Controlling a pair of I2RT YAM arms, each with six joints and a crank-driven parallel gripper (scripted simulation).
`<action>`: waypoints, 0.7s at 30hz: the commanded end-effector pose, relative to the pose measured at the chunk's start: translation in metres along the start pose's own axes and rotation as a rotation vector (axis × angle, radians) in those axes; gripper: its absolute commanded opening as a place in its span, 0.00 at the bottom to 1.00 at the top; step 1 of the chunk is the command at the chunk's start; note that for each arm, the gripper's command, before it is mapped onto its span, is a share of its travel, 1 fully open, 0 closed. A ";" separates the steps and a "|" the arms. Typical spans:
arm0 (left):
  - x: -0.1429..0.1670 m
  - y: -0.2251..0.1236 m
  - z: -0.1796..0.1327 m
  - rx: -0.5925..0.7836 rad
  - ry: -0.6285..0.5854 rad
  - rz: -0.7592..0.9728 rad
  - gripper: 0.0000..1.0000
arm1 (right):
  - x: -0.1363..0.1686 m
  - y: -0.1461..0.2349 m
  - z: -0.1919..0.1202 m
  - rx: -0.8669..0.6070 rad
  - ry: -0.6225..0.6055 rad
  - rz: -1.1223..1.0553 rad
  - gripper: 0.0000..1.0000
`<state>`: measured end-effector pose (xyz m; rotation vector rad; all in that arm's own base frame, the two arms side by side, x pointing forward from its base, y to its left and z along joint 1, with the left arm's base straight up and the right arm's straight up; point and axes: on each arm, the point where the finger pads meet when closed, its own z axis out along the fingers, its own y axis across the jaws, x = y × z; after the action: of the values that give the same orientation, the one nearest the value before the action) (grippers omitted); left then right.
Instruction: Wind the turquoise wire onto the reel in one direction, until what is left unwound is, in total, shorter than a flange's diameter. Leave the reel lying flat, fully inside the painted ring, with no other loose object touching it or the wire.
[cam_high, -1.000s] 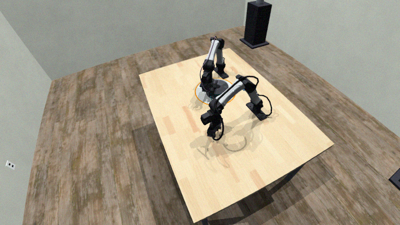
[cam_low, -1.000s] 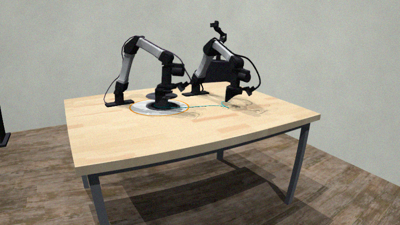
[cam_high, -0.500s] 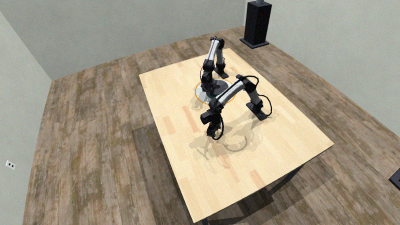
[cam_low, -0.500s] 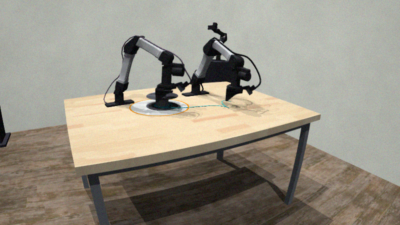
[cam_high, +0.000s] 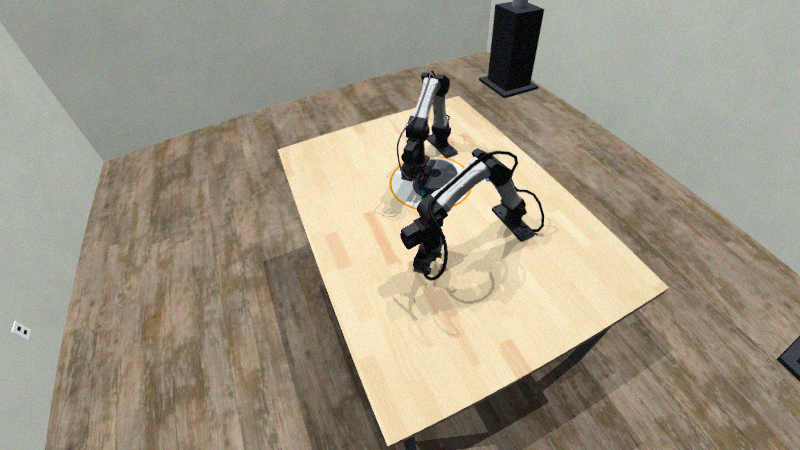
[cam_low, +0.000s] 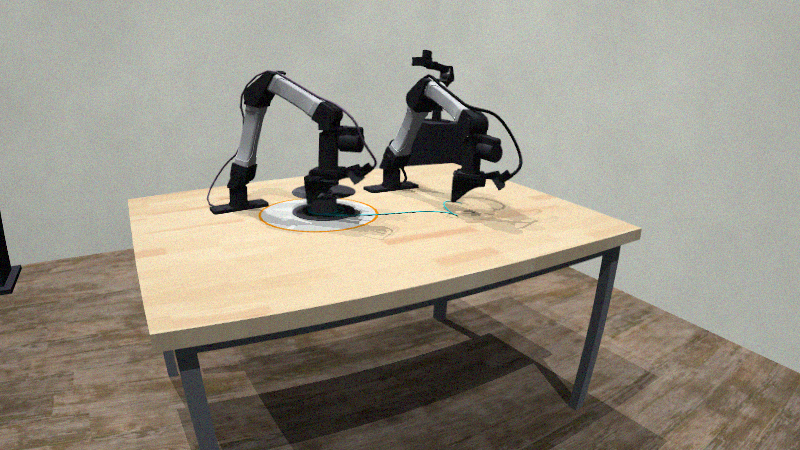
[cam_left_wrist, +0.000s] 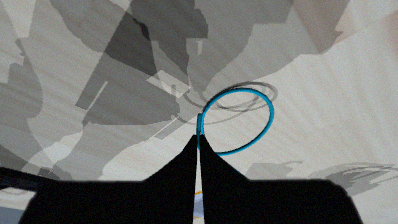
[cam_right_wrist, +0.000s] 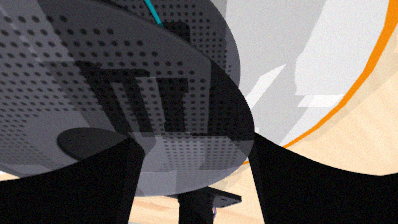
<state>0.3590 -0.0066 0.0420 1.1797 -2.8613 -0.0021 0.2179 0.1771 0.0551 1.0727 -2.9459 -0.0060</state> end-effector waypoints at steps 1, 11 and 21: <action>-0.002 -0.006 -0.003 0.022 -0.032 0.000 0.00 | 0.029 0.000 0.004 0.005 -0.006 0.349 0.75; -0.001 -0.003 -0.002 0.019 -0.043 0.002 0.00 | 0.086 0.047 0.004 -0.001 -0.017 0.914 0.75; -0.004 -0.001 -0.007 0.018 -0.043 0.045 0.00 | 0.066 0.078 0.004 -0.016 -0.006 1.400 0.75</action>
<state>0.3564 -0.0093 0.0351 1.1462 -2.8736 -0.0067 0.1120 0.1822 0.0553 -0.6267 -3.0514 -0.0262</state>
